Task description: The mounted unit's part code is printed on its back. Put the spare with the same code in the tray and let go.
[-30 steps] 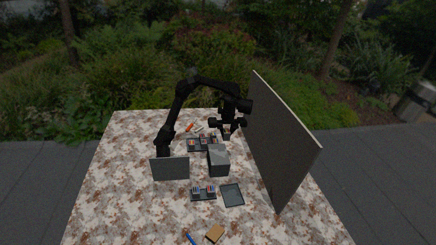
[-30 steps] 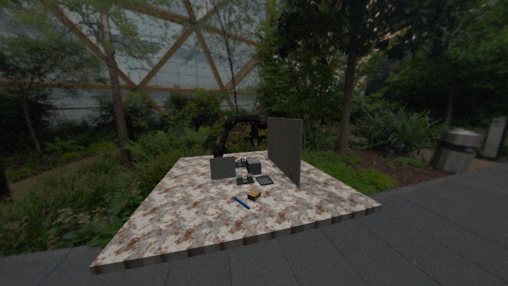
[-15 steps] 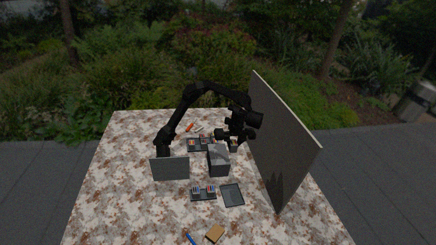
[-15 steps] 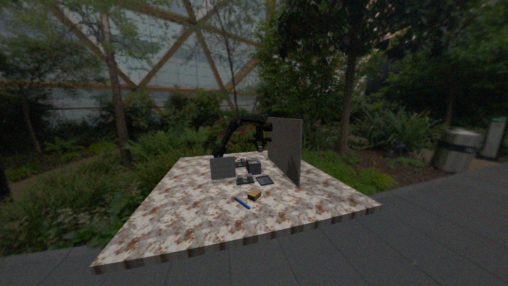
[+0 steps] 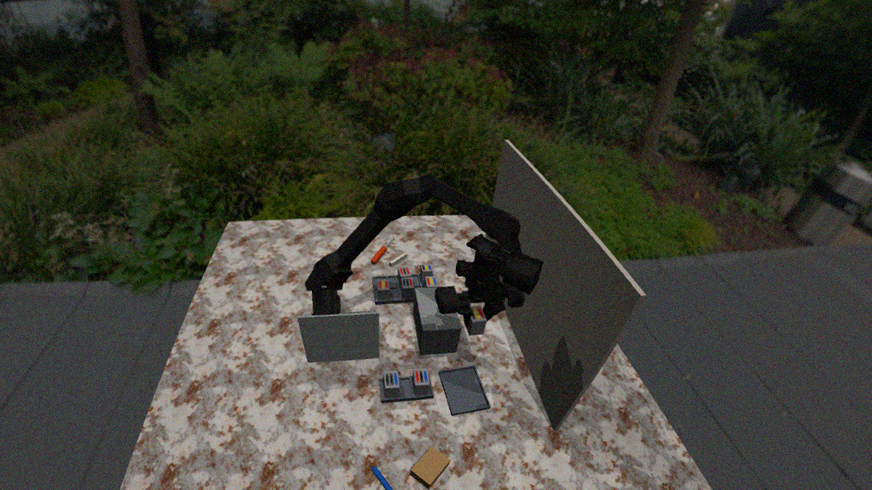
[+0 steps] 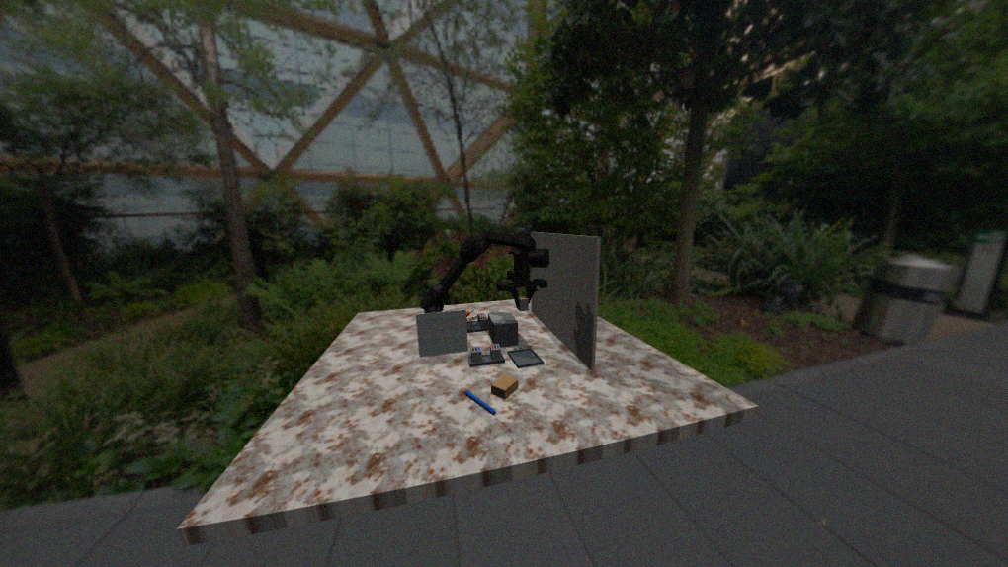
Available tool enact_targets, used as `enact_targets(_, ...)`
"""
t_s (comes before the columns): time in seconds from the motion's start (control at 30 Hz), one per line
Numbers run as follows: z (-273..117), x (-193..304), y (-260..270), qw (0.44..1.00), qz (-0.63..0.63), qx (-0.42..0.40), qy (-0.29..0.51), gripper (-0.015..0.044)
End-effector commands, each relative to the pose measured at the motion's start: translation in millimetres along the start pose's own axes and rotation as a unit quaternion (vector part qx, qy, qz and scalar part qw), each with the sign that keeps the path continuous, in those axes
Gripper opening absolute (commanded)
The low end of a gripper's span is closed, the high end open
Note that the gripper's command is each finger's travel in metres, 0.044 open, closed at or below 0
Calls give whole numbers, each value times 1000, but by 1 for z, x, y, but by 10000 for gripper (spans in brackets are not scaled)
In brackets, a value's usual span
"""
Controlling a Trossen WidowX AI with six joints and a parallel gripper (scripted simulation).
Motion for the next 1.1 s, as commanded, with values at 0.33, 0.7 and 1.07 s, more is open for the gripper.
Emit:
enact_targets(0.33, 15, 60, 17, 999, -32, 2, -5, 0)
enact_targets(0.7, 23, 60, 15, 999, -32, 2, -5, 0)
enact_targets(1.07, 33, 61, 14, 999, -32, 2, -4, 0)
Point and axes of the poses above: the point midway between the two fingers, 35 mm back from their tips, its own z axis out along the fingers, its own y axis across the jaws, x = y × z, the point moved 8 cm from there along -z, back along the fingers, and after that the axes turned 6 degrees about -z, right-handed, at the moved point
